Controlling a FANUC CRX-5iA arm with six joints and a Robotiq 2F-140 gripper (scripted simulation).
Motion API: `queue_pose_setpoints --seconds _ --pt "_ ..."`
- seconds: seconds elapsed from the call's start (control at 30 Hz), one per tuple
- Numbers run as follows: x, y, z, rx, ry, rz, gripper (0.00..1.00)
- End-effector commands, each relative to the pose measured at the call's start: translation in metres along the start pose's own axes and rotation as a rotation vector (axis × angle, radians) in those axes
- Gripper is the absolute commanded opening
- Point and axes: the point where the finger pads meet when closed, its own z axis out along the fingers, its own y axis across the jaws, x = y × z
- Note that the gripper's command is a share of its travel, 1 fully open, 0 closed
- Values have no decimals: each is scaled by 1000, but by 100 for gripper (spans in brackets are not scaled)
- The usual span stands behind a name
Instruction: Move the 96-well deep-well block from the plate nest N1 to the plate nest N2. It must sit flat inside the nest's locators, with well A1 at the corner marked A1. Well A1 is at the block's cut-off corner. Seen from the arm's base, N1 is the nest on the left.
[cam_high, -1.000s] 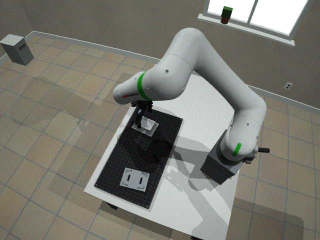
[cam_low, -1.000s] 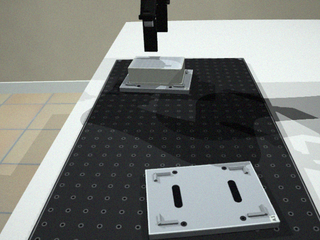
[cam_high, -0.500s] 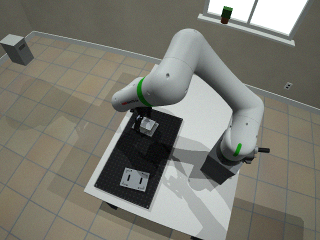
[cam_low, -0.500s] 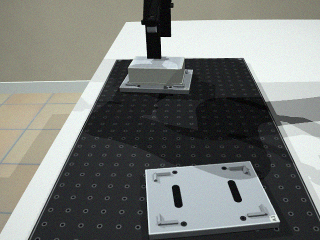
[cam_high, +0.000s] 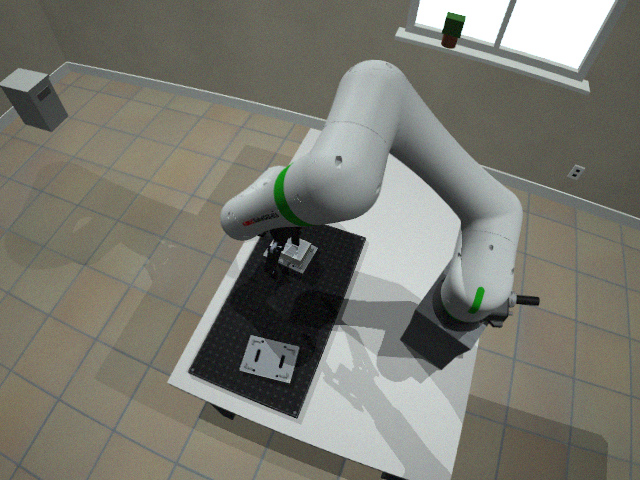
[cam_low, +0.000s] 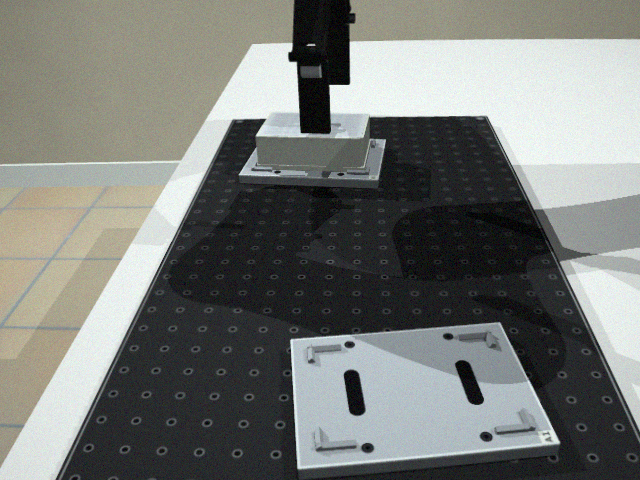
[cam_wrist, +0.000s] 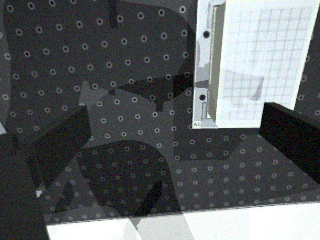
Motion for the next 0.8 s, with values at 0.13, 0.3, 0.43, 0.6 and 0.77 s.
queue_pose_setpoints --seconds 0.13,0.3,0.43,0.6,0.77 --pt "-6 -21 -1 -1 2 0 100" --pt "-6 -21 -1 -1 2 0 100" --pt "-6 -21 -1 0 2 0 100" --pt "-6 -21 -1 0 2 0 100" --pt "-6 -21 -1 0 2 0 100"
